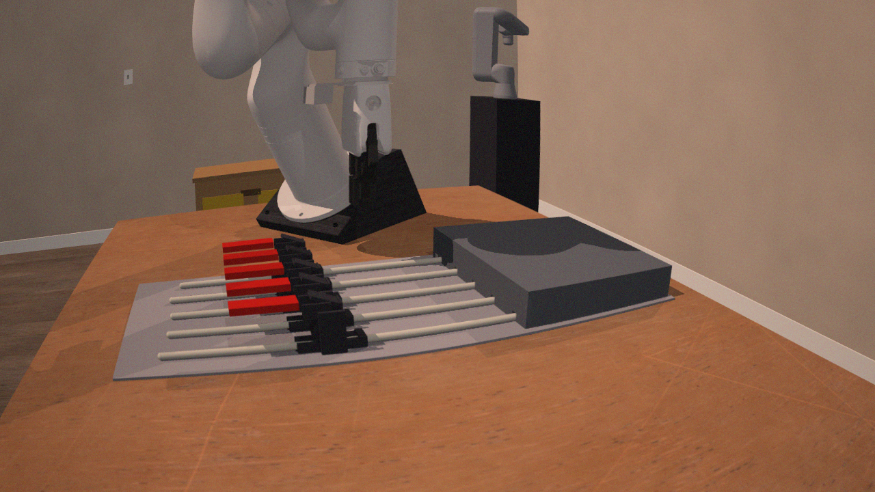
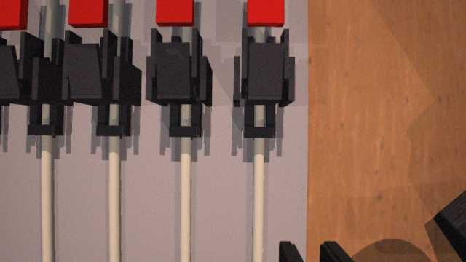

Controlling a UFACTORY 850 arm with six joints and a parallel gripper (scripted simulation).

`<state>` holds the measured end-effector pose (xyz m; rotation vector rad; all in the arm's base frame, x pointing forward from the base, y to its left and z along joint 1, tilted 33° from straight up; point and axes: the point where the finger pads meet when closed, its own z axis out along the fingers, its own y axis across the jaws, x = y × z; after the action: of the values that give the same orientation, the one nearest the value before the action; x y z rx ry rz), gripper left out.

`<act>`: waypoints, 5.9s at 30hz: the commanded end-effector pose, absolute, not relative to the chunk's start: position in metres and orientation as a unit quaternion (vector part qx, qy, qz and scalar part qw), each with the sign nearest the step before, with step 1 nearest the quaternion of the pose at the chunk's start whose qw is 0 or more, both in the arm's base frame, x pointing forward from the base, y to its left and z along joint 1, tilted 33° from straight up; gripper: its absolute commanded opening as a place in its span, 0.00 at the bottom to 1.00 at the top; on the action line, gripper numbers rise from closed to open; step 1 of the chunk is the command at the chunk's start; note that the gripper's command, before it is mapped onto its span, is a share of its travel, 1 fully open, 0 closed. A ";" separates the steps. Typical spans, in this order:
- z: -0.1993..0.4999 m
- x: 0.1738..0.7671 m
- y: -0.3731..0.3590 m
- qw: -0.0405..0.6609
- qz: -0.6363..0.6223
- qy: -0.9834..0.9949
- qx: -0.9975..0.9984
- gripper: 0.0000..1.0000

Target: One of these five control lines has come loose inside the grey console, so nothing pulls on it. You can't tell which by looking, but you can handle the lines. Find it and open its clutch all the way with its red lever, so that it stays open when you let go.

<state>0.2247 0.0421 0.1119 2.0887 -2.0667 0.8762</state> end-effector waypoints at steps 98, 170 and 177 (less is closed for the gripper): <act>0.047 0.276 0.007 0.037 0.286 -0.674 0.681 0.00; 0.043 0.263 0.006 0.037 0.286 -0.674 0.681 0.00; 0.041 0.258 0.005 0.037 0.286 -0.674 0.681 0.00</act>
<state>0.2612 0.0054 0.0420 2.0889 -2.0669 0.8774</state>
